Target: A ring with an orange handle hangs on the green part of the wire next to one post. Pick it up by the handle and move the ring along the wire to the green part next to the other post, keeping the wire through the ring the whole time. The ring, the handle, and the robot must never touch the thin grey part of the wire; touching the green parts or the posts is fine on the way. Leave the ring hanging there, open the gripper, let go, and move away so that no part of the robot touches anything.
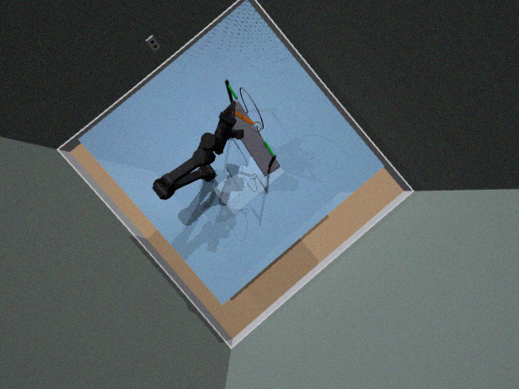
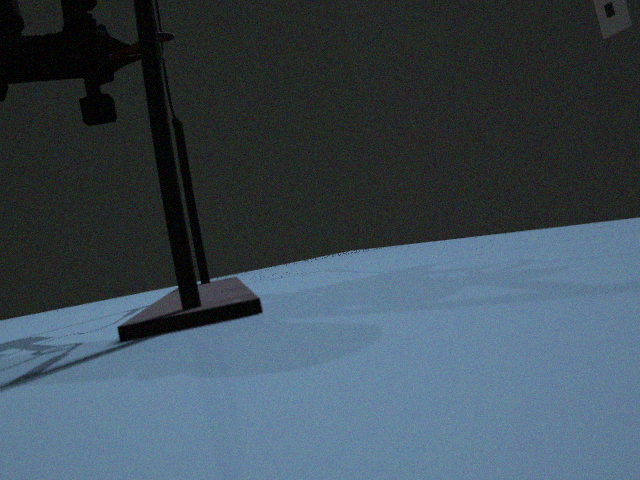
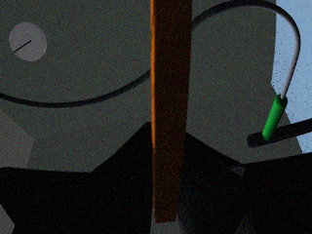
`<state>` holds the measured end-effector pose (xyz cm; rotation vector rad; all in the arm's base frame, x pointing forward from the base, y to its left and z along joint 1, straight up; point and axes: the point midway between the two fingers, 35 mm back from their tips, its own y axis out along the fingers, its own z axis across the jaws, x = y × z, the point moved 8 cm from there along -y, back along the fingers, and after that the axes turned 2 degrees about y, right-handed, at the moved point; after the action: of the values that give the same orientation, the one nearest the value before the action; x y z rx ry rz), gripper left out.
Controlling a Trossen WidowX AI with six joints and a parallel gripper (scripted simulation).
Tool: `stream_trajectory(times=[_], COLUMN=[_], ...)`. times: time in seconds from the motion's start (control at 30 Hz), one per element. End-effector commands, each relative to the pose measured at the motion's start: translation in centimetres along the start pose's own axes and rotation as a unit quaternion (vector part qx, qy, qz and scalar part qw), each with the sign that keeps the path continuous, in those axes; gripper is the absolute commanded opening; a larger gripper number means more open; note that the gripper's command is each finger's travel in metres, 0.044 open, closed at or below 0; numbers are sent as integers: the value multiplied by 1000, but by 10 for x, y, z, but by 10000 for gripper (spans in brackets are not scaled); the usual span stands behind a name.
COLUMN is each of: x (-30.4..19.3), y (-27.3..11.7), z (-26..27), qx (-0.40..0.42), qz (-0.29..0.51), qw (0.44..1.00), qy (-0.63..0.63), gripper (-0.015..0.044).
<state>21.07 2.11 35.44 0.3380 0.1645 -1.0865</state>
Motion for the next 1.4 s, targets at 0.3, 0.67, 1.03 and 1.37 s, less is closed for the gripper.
stream_trajectory(times=[0.3,0.67,1.03,1.37], x=[-2,3,5,6], y=[8,4,3,2], z=[36,52,58,62], qx=[71,89,81,46], qz=[-40,-39,-40,-42], qw=[990,984,986,994], qy=[117,152,142,91], gripper=[-150,-150,-150,-150])
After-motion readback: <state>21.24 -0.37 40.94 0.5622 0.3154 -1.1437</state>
